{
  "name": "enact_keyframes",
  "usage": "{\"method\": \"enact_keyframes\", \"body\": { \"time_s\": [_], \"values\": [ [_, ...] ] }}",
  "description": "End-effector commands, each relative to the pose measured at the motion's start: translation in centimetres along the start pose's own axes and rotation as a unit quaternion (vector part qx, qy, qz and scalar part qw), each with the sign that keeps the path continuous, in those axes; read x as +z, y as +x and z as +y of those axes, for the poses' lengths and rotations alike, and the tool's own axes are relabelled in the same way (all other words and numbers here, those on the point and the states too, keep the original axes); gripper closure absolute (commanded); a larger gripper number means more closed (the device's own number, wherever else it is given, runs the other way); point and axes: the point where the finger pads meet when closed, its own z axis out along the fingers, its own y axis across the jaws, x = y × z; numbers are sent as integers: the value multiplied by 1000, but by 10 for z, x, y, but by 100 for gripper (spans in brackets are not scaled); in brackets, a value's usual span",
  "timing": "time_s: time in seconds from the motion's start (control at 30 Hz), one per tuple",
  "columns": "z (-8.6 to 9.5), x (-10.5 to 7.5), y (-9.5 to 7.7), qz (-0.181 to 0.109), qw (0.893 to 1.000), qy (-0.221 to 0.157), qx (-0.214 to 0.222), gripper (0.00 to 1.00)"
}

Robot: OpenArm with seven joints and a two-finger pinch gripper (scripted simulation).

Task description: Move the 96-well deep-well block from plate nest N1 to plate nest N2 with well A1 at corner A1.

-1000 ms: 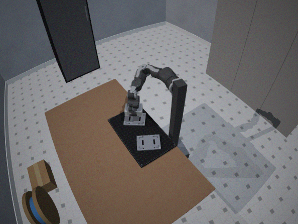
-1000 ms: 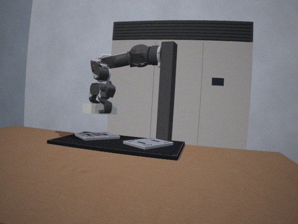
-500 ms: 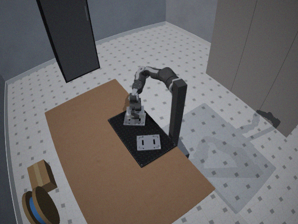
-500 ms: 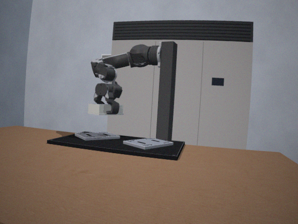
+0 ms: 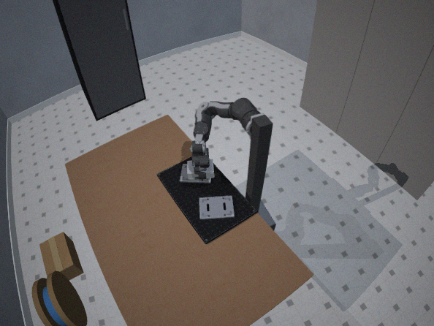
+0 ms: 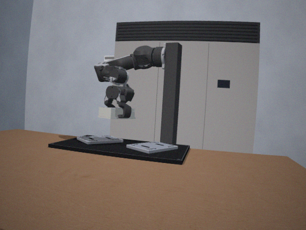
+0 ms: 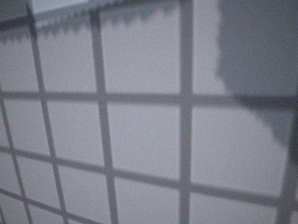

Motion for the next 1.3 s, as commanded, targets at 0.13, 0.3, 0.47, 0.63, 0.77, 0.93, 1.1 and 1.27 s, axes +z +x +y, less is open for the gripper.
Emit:
{"method": "enact_keyframes", "body": {
  "time_s": [0.13,0.3,0.47,0.63,0.77,0.93,1.1,1.27],
  "values": [
    [23,0,9,-1,1000,0,1,100],
    [37,0,15,-1,1000,1,1,100],
    [37,0,15,-1,1000,1,1,100],
    [46,0,18,0,1000,-1,0,100],
    [75,1,30,-1,1000,1,1,100],
    [75,1,30,-1,1000,1,1,100],
    [75,1,30,-1,1000,1,1,100],
    [98,1,40,0,1000,0,1,100]
  ]
}}
